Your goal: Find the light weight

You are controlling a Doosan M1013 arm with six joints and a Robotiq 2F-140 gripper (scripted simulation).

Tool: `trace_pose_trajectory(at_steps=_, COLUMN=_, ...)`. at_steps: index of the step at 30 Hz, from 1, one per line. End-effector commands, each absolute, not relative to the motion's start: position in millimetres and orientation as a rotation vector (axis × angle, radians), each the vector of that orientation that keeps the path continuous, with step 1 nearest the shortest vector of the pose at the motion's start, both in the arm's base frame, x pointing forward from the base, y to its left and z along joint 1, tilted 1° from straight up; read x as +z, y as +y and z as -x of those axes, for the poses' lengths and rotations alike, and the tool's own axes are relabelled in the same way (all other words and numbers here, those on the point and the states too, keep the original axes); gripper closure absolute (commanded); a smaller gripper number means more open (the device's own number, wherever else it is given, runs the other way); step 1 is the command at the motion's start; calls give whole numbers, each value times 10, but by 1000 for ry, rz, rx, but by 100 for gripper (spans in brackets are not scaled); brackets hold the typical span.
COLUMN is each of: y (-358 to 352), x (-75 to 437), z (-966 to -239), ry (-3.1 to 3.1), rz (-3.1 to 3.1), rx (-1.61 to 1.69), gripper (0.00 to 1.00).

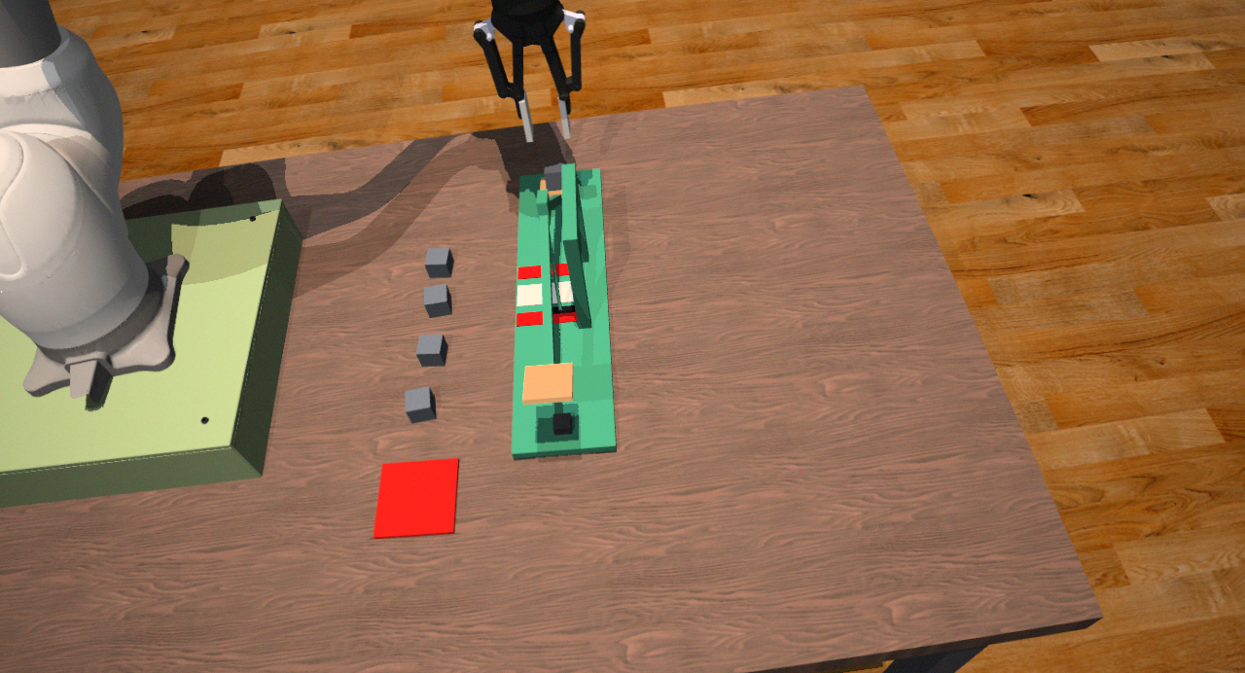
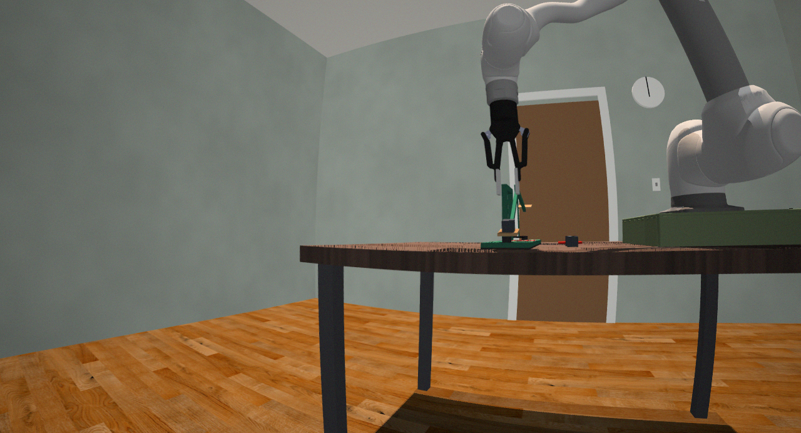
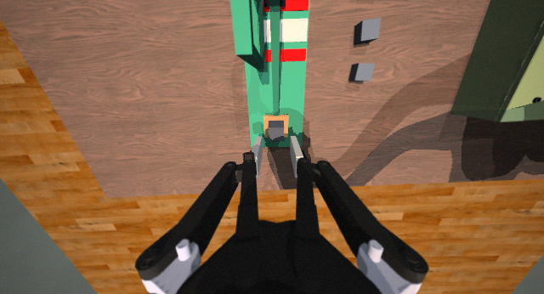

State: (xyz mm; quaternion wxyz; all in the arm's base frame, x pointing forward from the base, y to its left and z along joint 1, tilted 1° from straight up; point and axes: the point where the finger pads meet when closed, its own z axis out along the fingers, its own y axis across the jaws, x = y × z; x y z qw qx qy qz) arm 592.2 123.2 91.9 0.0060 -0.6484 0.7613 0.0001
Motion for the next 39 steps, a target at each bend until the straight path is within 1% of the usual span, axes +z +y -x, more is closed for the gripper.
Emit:
trace_pose_trajectory(at_steps=1, y=1232, x=943, z=-5921, ry=2383, rz=2029, rx=1, gripper=65)
trace_pose_trajectory(at_steps=2, y=1232, x=943, z=-5921, ry=2383, rz=2029, rx=1, gripper=0)
trace_pose_trajectory(at_steps=24, y=1222, x=938, z=-5902, ry=2383, rz=2028, rx=1, gripper=0)
trace_pose_trajectory(at_steps=25, y=1163, x=909, z=-5792, ry=2389, rz=2022, rx=1, gripper=0)
trace_pose_trajectory(at_steps=27, y=920, x=767, z=-5274, ry=2415, rz=1990, rx=1, gripper=0)
trace_pose_trajectory(at_steps=30, y=899, x=755, z=-5229, ry=2415, rz=1990, rx=1, gripper=0)
trace_pose_trajectory(at_steps=31, y=751, x=646, z=-4855, ry=2432, rz=1970, rx=1, gripper=0)
trace_pose_trajectory(at_steps=33, y=749, x=645, z=-4851, ry=2432, rz=1970, rx=1, gripper=0)
trace_pose_trajectory(at_steps=34, y=638, x=546, z=-4524, ry=2447, rz=1951, rx=1, gripper=0)
trace_pose_trajectory(at_steps=36, y=628, x=539, z=-4501, ry=2447, rz=1951, rx=1, gripper=0)
trace_pose_trajectory(at_steps=37, y=551, x=460, z=-4246, ry=2457, rz=1938, rx=1, gripper=0)
trace_pose_trajectory(at_steps=39, y=551, x=460, z=-4246, ry=2457, rz=1938, rx=1, gripper=0)
